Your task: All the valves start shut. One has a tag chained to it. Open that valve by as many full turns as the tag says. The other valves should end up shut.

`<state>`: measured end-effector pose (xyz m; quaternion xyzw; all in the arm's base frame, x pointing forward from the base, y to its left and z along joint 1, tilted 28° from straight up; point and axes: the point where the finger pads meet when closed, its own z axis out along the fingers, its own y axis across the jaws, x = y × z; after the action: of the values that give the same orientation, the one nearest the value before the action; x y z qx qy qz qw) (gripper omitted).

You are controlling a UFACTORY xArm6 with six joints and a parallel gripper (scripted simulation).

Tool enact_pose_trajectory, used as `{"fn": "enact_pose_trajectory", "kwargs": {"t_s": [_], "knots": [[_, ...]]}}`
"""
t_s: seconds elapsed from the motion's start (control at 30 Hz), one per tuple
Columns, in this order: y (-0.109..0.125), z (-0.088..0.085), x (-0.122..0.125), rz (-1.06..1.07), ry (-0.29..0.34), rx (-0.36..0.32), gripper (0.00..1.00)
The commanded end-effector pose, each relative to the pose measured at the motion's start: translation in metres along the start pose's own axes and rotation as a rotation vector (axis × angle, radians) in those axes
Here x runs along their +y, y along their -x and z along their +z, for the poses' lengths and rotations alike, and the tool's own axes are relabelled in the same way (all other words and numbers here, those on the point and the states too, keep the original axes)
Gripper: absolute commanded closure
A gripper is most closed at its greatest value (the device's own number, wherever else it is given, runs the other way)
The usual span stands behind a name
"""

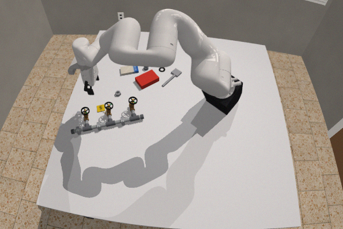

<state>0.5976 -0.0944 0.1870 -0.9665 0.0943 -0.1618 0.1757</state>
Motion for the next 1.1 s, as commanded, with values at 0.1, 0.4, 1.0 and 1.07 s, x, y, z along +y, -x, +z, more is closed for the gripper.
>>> {"fn": "enact_pose_trajectory", "kwargs": {"t_s": [0.1,0.4,1.0,1.07], "knots": [[-0.0018,-0.0022,-0.0002,-0.001,0.001,0.005,0.00],[-0.0018,-0.0022,-0.0002,-0.001,0.001,0.005,0.00],[-0.0005,-0.0012,-0.0006,0.024,-0.003,0.006,0.00],[0.0032,0.0015,-0.0015,0.098,-0.012,0.010,0.00]]}}
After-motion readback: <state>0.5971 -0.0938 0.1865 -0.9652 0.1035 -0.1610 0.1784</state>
